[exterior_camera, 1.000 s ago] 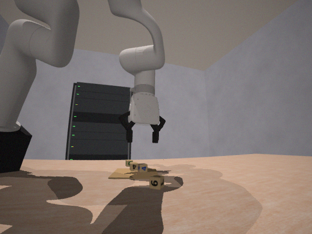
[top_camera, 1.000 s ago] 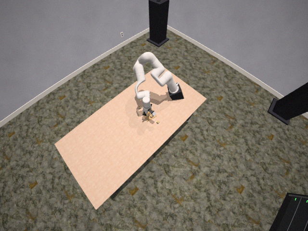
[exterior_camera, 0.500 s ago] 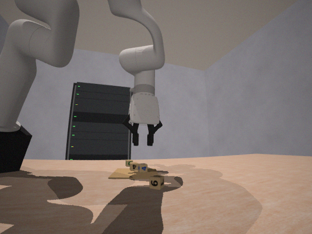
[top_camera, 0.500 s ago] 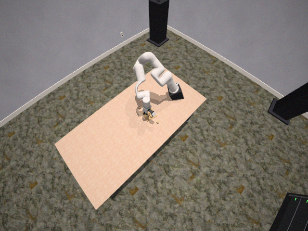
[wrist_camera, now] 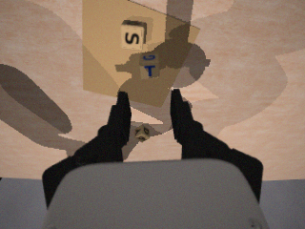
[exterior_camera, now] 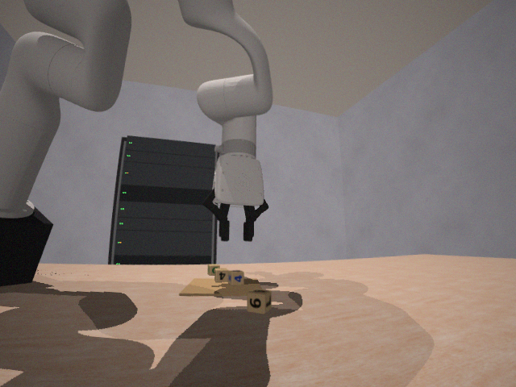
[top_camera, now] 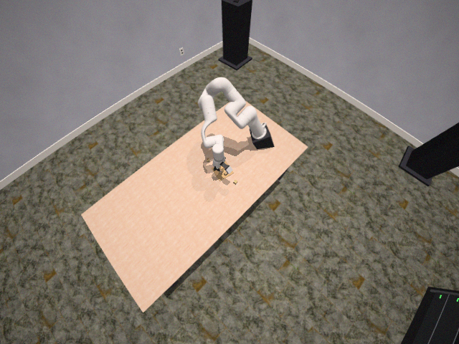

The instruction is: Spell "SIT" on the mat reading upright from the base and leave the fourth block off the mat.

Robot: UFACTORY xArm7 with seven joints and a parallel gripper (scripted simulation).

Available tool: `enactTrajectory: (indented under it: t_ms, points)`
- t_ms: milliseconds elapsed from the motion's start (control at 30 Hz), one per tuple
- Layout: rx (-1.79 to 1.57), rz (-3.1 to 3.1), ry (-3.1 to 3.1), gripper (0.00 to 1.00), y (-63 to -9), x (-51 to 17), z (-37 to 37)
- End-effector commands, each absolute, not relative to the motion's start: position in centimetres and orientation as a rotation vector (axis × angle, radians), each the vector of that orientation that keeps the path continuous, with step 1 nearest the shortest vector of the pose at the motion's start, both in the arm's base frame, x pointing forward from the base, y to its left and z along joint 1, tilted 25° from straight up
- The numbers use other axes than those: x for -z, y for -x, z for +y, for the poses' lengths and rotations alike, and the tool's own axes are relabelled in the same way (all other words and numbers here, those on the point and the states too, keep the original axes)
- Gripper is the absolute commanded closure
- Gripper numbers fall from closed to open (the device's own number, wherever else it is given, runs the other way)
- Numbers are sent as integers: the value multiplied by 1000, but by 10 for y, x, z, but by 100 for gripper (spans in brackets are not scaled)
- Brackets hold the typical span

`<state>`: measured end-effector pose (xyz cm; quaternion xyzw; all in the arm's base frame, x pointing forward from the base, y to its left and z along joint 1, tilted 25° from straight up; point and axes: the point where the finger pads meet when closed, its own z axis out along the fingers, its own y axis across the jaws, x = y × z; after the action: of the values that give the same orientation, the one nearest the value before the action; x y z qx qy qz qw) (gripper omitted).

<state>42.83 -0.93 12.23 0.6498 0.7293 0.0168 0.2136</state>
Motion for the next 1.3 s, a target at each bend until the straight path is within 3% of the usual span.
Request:
enactTrajectory:
  t_ms: [0, 1267]
  points:
    - [-49, 2024, -1801, 53, -429, -123, -9]
    - [-49, 2023, -1801, 53, -438, -99, -15]
